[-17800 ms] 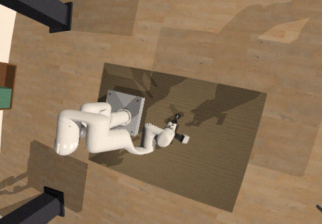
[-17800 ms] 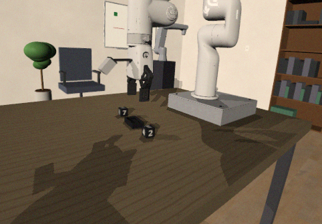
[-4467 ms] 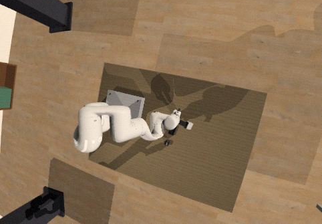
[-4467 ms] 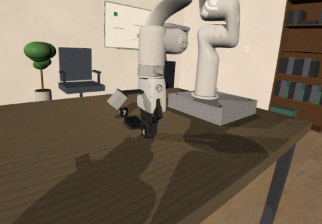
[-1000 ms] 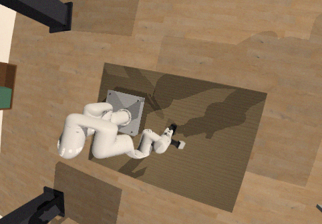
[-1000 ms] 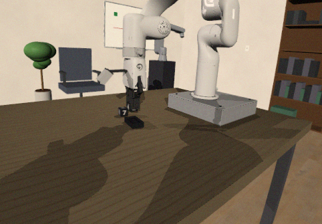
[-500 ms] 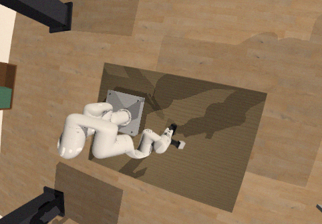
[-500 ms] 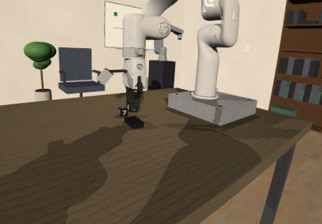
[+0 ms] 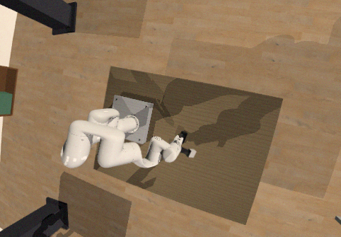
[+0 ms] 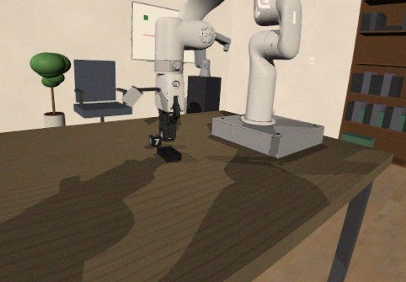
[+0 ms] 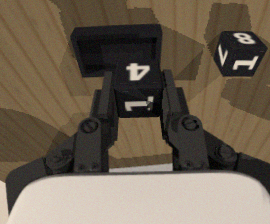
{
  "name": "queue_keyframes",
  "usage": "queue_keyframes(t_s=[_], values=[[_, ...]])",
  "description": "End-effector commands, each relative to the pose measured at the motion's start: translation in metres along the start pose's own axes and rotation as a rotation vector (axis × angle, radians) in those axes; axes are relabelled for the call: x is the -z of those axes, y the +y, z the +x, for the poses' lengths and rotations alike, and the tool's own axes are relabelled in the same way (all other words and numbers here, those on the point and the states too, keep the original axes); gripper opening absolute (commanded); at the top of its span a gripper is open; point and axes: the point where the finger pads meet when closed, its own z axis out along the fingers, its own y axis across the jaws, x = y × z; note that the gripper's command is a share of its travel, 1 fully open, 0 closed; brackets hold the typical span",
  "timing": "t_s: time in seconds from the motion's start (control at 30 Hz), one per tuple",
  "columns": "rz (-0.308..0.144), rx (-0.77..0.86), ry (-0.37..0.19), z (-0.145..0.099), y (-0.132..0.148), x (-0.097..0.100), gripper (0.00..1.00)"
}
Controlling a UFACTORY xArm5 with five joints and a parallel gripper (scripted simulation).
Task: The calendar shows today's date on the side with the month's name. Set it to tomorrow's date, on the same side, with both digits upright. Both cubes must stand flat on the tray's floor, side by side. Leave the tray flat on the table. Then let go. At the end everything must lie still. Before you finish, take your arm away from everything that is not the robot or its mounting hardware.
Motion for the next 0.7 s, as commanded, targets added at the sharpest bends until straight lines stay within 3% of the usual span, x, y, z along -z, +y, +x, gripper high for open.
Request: queue_keyframes(t_s=[0.0,0.67], values=[[0.000,0.000,0.003,0.0013,-0.0001,0.0009,0.27],[0.000,0.000,0.003,0.0011,-0.0001,-0.0055,0.27]])
